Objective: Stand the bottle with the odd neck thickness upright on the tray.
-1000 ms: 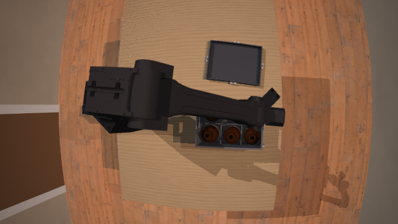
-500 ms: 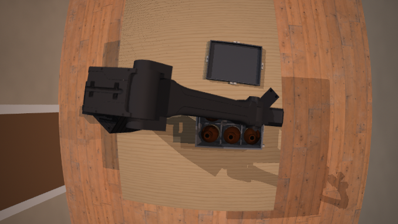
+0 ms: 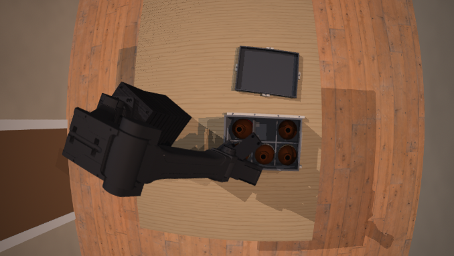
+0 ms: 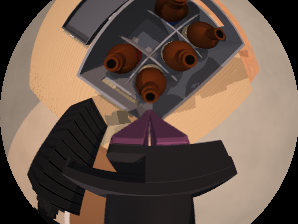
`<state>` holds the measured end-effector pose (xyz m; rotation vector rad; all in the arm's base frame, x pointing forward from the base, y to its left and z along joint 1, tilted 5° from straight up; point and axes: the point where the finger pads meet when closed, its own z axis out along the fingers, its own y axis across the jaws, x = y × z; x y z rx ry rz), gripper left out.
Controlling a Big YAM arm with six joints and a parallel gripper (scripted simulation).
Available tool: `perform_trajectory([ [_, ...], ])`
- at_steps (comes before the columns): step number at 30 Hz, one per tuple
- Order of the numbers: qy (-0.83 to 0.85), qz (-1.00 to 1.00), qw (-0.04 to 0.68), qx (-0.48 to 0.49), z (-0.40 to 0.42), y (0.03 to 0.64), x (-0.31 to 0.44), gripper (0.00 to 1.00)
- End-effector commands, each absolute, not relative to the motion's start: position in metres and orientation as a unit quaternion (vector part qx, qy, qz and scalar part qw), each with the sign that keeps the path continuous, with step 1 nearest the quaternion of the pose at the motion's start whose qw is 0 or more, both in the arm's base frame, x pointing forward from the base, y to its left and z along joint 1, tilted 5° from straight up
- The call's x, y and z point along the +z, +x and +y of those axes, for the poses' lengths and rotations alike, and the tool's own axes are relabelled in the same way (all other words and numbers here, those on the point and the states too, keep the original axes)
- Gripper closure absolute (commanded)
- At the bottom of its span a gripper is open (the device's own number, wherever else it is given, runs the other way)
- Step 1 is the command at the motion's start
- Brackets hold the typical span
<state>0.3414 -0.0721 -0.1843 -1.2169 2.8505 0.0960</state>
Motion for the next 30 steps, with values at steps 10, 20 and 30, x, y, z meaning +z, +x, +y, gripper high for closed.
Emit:
perform_trajectory([
  [10,-0.436,0.899,0.047,0.015,-0.077,0.350,-0.180,0.39],
  [20,-0.434,0.900,0.043,0.018,-0.077,0.344,-0.180,0.39],
  [30,-0.434,0.900,0.043,0.018,-0.077,0.344,-0.180,0.39],
])
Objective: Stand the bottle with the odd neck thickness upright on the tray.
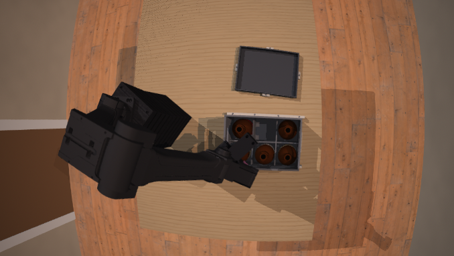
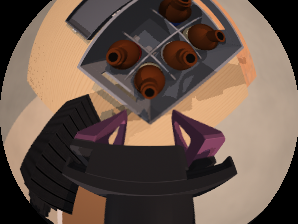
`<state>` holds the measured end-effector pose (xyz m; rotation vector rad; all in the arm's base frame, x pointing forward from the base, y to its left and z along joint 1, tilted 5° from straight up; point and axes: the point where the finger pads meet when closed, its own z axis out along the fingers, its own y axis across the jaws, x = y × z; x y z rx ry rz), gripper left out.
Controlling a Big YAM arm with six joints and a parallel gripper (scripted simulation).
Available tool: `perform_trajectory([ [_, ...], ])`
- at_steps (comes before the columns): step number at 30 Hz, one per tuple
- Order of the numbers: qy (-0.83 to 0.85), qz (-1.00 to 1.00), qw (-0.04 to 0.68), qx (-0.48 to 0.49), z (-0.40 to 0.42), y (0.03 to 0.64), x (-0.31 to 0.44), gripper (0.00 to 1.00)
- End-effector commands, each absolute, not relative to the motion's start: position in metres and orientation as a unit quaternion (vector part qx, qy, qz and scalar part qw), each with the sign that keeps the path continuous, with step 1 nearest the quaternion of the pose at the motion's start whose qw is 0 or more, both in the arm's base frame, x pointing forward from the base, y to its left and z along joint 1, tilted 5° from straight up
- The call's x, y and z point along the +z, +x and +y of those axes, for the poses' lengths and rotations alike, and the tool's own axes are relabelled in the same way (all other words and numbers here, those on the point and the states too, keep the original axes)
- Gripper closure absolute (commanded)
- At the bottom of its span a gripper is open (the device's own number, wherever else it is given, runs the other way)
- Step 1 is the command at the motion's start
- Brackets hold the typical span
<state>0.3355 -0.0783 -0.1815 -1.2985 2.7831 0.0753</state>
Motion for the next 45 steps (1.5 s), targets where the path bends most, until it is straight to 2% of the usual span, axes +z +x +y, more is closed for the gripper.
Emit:
perform_trajectory([
  [1,-0.434,0.900,0.043,0.018,-0.077,0.344,-0.180,0.39],
  [26,-0.435,0.899,0.057,0.007,-0.078,0.358,-0.178,0.39],
  [45,-0.426,0.904,0.041,0.020,-0.073,0.346,-0.212,0.39],
])
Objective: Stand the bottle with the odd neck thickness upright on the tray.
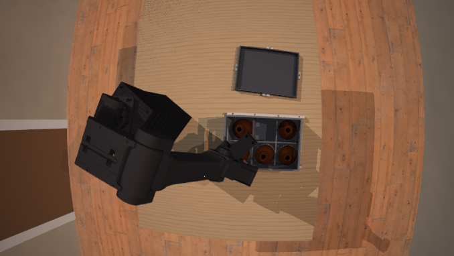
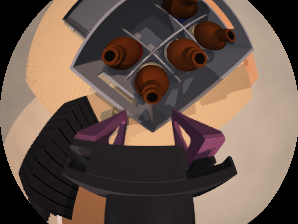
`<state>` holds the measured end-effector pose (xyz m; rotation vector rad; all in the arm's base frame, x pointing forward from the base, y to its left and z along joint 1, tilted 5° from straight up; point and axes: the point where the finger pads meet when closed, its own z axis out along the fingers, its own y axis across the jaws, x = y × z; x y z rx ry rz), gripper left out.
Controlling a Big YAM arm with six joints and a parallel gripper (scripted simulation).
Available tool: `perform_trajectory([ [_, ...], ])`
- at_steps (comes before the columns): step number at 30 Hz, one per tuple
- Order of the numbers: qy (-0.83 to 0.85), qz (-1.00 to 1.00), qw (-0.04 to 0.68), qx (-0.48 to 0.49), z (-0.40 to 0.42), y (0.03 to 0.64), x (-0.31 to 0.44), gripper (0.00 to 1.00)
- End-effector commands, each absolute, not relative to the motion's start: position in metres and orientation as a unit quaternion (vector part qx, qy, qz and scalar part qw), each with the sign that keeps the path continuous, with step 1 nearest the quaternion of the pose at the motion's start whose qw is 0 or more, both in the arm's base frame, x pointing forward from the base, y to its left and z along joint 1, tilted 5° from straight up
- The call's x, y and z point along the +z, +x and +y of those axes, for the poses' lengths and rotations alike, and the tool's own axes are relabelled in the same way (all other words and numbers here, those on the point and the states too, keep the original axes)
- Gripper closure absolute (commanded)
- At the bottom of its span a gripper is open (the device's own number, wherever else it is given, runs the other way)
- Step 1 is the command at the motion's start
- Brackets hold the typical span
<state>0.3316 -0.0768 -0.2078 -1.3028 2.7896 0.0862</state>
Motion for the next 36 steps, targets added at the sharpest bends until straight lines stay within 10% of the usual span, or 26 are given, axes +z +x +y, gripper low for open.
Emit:
perform_trajectory([
  [1,-0.426,0.904,0.041,0.020,-0.073,0.346,-0.214,0.39],
  [36,-0.426,0.903,0.047,0.015,-0.073,0.350,-0.222,0.39],
])
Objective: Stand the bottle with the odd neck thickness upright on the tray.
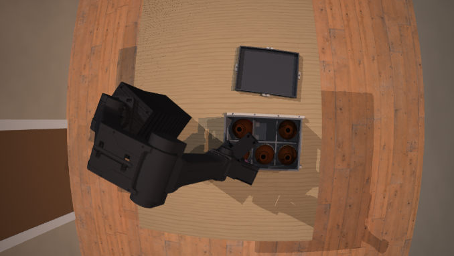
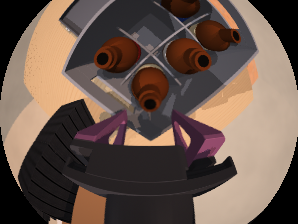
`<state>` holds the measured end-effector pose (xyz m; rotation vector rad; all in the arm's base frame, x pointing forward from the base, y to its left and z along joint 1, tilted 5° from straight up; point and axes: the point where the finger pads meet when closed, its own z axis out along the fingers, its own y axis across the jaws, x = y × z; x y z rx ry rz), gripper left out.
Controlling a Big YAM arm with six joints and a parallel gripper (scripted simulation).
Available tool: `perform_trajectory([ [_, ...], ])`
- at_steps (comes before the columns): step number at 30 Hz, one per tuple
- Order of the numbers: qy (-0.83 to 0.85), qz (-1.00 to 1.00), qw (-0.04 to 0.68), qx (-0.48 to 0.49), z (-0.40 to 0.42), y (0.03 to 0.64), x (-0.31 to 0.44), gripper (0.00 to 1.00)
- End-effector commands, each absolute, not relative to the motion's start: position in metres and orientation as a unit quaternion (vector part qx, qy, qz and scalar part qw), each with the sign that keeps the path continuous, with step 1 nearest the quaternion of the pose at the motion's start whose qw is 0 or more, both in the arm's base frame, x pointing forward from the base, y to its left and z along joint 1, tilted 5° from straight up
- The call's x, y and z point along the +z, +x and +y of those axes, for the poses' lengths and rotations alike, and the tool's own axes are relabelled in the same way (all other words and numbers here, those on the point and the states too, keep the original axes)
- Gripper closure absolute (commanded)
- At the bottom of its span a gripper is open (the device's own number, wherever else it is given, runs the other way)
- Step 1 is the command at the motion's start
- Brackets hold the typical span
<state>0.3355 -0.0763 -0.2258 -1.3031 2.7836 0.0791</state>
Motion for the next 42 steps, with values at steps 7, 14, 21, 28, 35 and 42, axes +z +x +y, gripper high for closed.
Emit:
perform_trajectory([
  [7,-0.426,0.903,0.047,0.015,-0.0732,0.3503,-0.2221,0.39],
  [14,-0.426,0.903,0.047,0.015,-0.0732,0.3503,-0.2221,0.39],
  [21,-0.426,0.903,0.047,0.015,-0.0732,0.3503,-0.2221,0.39],
  [28,-0.426,0.903,0.047,0.015,-0.0732,0.3503,-0.2221,0.39],
  [35,-0.426,0.903,0.047,0.016,-0.0726,0.3526,-0.2217,0.39],
  [42,-0.426,0.904,0.043,0.019,-0.0710,0.3516,-0.2215,0.39],
])
